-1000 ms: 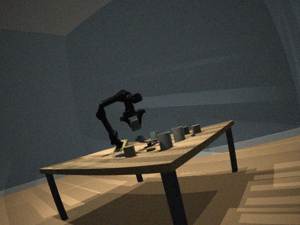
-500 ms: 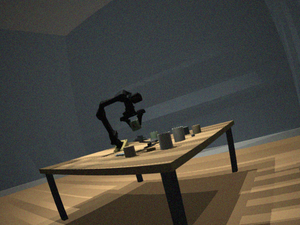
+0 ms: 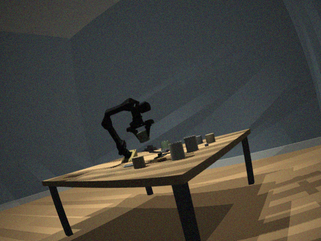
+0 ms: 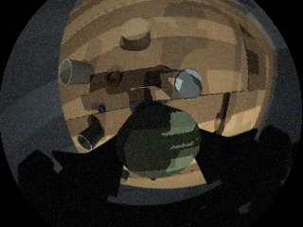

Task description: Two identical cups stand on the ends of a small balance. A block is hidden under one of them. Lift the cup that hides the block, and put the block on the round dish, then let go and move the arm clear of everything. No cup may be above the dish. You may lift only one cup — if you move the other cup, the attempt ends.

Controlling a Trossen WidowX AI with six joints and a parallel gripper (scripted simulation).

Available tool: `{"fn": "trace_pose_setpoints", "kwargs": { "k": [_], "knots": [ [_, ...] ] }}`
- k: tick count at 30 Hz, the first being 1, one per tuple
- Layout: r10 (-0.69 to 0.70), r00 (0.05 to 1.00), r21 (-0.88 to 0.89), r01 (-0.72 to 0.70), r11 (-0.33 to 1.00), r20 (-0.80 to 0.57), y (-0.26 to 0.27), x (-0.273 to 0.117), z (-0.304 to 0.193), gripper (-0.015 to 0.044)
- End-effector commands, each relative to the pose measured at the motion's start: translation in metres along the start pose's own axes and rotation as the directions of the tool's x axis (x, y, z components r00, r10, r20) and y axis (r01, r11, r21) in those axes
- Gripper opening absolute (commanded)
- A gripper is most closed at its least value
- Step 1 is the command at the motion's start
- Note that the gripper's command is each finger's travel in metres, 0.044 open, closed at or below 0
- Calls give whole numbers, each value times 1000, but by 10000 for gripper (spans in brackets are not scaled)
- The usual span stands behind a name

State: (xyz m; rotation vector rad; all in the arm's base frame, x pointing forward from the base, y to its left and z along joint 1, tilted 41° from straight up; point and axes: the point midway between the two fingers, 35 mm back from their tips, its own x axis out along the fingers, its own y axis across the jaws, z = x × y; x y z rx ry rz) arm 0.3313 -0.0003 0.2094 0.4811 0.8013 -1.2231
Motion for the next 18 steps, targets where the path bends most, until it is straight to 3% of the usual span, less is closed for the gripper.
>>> {"fn": "trace_pose_setpoints", "kwargs": {
  "k": [1, 18],
  "knots": [
    [7, 1000, 12, -7, 1000, -9, -15, 2, 15, 0],
    [-22, 999, 24, 22, 999, -27, -88, 27, 61, 0]
  ]
}}
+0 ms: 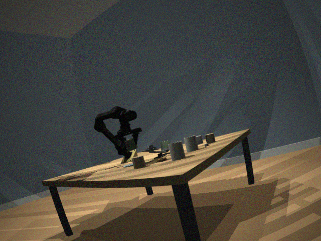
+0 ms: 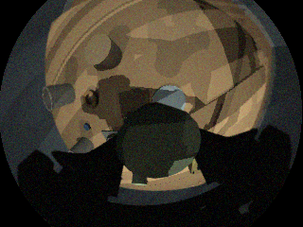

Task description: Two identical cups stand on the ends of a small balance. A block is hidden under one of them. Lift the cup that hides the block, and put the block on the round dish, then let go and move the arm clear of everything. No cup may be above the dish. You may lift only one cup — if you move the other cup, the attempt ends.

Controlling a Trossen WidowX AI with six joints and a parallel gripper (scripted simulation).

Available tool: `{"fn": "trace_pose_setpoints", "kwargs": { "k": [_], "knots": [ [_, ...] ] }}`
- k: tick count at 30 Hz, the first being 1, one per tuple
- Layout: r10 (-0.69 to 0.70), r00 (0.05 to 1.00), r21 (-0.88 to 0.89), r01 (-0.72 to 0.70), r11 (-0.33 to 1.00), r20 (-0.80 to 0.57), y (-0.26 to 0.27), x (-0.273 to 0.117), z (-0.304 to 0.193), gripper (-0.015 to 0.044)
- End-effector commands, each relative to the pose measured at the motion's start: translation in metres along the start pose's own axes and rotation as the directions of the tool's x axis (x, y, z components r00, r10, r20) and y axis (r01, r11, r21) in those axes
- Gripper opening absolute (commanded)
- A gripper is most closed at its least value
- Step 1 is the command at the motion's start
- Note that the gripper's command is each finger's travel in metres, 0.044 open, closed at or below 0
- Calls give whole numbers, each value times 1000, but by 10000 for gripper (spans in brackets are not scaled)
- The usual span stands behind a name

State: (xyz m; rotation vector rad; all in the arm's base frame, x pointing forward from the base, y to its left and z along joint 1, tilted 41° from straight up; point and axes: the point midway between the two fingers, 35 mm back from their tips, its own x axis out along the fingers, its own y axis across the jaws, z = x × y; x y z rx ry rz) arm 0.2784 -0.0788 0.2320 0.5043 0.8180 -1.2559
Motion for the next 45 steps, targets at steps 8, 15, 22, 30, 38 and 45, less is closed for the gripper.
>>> {"fn": "trace_pose_setpoints", "kwargs": {
  "k": [8, 15, 22, 30, 38, 45],
  "knots": [
    [-7, 1000, 8, 7, 1000, -3, -48, 12, 18, 0],
    [-19, 1000, 13, 19, 1000, 2, -79, 20, 24, 0],
    [-32, 999, 19, 32, 999, 10, -107, 27, 26, 0],
    [-52, 998, 20, 51, 998, 23, -140, 33, 24, 0],
    [-62, 998, 19, 62, 998, 30, -153, 39, 22, 0],
    [-62, 998, 20, 62, 998, 30, -154, 62, 23, 0]
  ]
}}
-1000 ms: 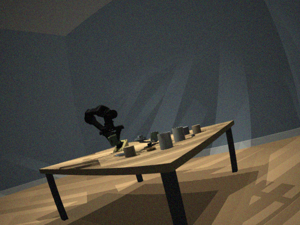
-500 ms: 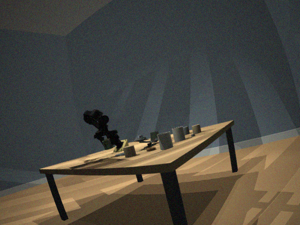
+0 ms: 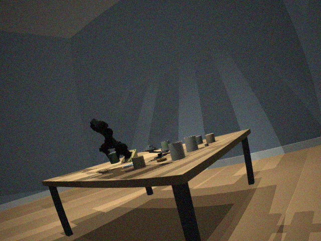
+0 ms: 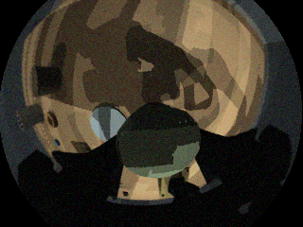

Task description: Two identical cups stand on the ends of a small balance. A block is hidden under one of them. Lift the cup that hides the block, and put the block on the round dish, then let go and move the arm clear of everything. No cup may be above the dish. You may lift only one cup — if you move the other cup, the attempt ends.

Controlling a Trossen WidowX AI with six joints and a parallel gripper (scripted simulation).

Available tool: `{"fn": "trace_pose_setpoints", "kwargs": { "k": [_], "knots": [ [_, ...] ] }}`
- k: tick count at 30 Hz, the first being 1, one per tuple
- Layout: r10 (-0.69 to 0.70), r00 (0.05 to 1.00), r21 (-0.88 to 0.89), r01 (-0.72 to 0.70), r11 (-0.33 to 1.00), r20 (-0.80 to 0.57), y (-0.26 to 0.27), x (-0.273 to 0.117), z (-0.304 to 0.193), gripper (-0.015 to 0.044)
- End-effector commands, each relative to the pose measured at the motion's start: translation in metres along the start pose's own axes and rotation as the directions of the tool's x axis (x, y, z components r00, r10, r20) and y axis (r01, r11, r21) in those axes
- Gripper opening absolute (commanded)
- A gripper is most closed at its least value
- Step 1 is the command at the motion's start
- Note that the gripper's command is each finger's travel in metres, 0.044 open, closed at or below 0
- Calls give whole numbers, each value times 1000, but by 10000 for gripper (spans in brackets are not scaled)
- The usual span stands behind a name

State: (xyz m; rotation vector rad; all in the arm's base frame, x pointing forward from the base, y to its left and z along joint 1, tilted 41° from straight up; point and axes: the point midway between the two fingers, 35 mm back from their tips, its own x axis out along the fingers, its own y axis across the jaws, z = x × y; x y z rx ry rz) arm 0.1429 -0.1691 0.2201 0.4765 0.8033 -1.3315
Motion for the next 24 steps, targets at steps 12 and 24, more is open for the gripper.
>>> {"fn": "trace_pose_setpoints", "kwargs": {
  "k": [12, 24],
  "knots": [
    [4, 1000, -2, -4, 1000, 4, -1, 28, -1, 0],
    [2, 1000, 4, -2, 1000, 9, -2, 35, 1, 105]
  ]
}}
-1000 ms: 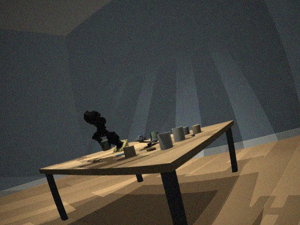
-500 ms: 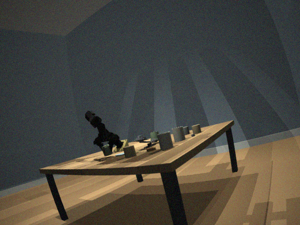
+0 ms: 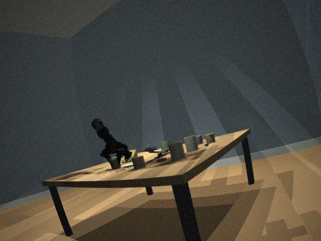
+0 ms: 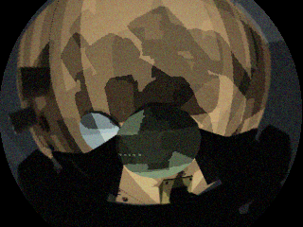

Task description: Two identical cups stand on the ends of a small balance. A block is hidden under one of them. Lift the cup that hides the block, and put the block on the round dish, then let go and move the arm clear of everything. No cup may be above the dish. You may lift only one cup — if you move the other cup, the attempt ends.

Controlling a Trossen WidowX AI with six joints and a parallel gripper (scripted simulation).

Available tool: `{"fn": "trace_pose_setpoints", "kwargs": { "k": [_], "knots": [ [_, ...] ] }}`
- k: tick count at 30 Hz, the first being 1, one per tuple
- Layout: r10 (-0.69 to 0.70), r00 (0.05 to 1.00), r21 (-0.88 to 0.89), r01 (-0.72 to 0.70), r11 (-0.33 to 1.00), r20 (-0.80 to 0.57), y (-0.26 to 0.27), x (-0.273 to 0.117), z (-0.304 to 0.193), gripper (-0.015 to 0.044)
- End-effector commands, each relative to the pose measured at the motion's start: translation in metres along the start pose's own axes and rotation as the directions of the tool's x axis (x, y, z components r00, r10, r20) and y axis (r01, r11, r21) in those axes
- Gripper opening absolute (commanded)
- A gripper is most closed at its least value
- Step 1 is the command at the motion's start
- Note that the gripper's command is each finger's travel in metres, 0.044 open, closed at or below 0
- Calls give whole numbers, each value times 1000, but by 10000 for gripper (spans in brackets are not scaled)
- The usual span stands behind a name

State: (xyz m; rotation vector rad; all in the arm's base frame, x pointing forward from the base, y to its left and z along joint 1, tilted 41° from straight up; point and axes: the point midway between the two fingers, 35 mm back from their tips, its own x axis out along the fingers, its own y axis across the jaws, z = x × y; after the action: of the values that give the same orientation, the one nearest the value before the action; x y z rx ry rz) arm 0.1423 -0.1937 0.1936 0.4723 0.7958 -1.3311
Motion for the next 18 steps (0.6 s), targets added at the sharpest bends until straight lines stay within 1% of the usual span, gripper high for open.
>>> {"fn": "trace_pose_setpoints", "kwargs": {
  "k": [1, 11, 13, 18],
  "knots": [
    [0, 1000, 4, 0, 1000, 2, 0, -1, 1, 131],
    [0, 1000, 4, 0, 1000, 2, 0, -1, 1, 394],
    [1, 1000, 4, -1, 1000, -1, 1, -8, 0, 440],
    [3, 1000, -2, -3, 1000, -7, 1, -52, -1, 440]
  ]
}}
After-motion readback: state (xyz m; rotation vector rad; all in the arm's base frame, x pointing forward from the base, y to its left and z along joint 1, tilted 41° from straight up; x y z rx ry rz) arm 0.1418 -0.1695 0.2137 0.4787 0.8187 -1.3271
